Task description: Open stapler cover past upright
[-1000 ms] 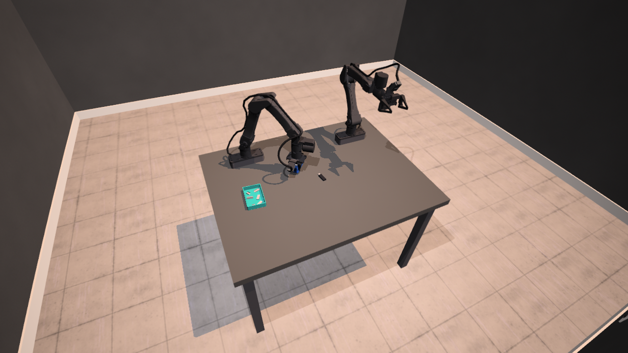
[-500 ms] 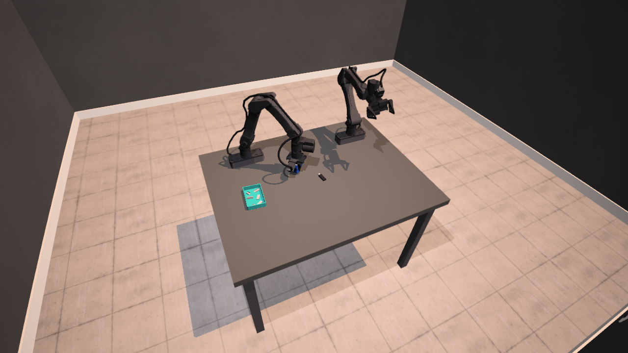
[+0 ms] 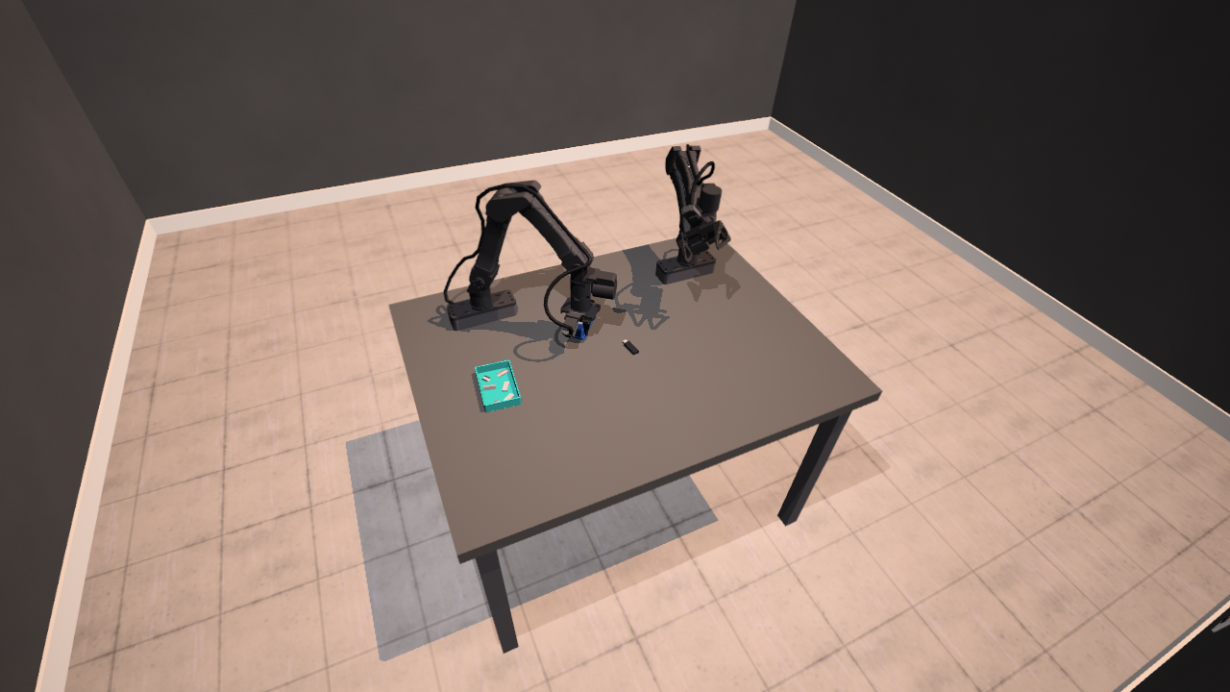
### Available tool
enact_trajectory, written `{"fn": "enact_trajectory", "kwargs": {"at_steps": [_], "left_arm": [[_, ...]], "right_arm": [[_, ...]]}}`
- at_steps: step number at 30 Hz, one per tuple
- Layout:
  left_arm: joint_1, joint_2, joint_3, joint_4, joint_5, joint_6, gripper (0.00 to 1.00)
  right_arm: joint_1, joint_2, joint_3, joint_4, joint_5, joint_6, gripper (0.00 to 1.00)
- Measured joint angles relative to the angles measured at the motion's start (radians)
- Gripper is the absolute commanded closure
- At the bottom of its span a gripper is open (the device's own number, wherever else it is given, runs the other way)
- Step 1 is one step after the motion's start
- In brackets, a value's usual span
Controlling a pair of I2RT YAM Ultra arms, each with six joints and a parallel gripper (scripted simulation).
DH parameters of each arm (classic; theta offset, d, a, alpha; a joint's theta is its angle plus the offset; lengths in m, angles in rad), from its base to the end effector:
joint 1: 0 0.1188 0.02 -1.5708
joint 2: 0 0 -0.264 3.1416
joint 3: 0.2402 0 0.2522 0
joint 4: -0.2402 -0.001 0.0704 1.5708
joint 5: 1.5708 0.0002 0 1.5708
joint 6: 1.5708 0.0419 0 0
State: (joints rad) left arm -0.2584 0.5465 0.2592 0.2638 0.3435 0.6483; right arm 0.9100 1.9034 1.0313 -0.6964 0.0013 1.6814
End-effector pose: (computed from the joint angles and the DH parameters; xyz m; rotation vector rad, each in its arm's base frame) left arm 0.1477 -0.0526 0.2413 0.9271 1.2954 0.0299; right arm 0.1894 0.2451 0.1071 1.1812 2.9090 0.0029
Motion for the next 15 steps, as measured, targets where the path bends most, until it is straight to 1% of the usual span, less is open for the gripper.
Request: {"fn": "enact_trajectory", "kwargs": {"at_steps": [3,5,8,15], "left_arm": [[-0.08,-0.05,-0.07,-0.005,0.012,0.106,0.0],[-0.111,-0.066,-0.092,-0.015,0.013,0.159,0.0],[-0.195,-0.104,-0.122,-0.02,-0.004,0.249,0.0],[-0.418,-0.103,-0.189,-0.014,-0.105,0.434,0.0]], "right_arm": [[0.0,0.0,0.0,0.0,0.0,0.0,0.72],[0.0,0.0,0.0,0.0,0.0,0.0,0.72],[0.0,0.0,0.0,0.0,0.0,0.0,0.72],[0.0,0.0,0.0,0.0,0.0,0.0,0.72]]}}
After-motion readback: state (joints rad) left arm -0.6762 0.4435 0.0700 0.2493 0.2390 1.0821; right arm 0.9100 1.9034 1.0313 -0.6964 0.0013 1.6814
